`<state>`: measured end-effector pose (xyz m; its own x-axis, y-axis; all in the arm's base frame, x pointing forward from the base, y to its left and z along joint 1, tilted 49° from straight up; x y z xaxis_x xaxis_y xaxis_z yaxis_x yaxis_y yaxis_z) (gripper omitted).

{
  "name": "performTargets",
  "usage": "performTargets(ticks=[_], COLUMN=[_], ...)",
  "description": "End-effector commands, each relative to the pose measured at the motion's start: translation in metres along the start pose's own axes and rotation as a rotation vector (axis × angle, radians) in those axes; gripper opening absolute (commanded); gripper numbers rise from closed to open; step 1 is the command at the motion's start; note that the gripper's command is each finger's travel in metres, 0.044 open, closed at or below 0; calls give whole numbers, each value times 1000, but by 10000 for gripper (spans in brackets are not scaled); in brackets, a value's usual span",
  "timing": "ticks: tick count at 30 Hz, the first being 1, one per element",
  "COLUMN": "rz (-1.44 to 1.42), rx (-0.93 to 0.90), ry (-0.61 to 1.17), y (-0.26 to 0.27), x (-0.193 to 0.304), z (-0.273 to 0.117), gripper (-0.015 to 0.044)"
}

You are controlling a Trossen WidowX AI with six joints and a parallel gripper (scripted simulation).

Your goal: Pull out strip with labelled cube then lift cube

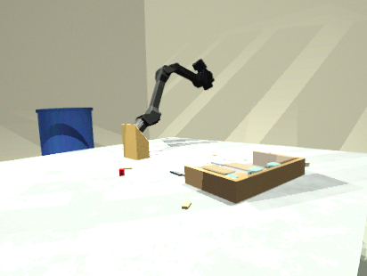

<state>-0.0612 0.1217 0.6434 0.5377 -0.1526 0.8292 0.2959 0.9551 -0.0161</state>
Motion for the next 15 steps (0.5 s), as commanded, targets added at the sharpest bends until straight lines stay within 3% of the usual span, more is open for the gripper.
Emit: performTargets(ticks=[1, 7, 15], rz=[131, 373, 698], rx=[-153, -426, -756], ry=[12, 96, 360], y=[45, 115, 177], x=[-6, -12, -16], z=[-20, -77, -191], gripper=[400, 400, 400])
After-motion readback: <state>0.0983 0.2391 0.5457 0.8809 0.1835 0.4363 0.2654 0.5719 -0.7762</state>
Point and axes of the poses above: the point midway between the two fingers, 35 mm back from their tips, its own z axis out along the fingers, its own y axis across the jaws, x = y × z, the point moved 4 cm from there along -z, back along the fingers, and after that the axes turned 12 degrees about -z, right-handed, at the moved point
